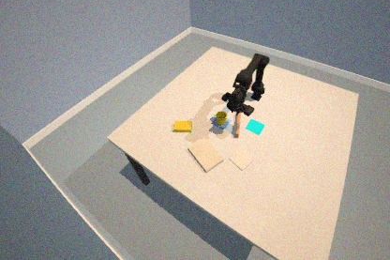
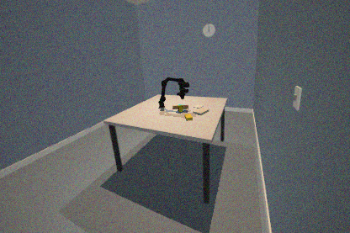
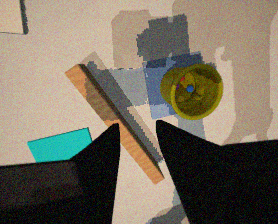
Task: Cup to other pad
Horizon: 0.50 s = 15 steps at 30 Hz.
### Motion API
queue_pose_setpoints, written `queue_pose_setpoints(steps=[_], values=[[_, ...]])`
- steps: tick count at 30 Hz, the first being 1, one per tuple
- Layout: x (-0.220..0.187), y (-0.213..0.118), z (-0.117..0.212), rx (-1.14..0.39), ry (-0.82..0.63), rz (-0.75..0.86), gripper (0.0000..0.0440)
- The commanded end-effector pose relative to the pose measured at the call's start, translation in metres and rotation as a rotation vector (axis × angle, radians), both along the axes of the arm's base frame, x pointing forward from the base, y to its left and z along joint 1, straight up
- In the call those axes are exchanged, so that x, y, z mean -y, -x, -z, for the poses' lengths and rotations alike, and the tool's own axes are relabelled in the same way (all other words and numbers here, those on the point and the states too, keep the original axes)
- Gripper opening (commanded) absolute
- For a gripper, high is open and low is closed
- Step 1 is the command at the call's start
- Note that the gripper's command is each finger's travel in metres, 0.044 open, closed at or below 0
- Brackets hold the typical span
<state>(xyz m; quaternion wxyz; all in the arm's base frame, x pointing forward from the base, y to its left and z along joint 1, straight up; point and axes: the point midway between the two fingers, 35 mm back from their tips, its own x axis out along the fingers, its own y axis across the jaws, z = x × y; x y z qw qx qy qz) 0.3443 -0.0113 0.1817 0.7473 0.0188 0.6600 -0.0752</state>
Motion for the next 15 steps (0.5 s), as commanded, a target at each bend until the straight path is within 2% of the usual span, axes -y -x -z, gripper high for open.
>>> queue_pose_setpoints(steps=[1,15], values=[[0.01,0.002,0.008,-0.05,0.013,-0.014,0.0135],[0.041,0.003,0.043,-0.138,0.027,-0.041,0.0152]])
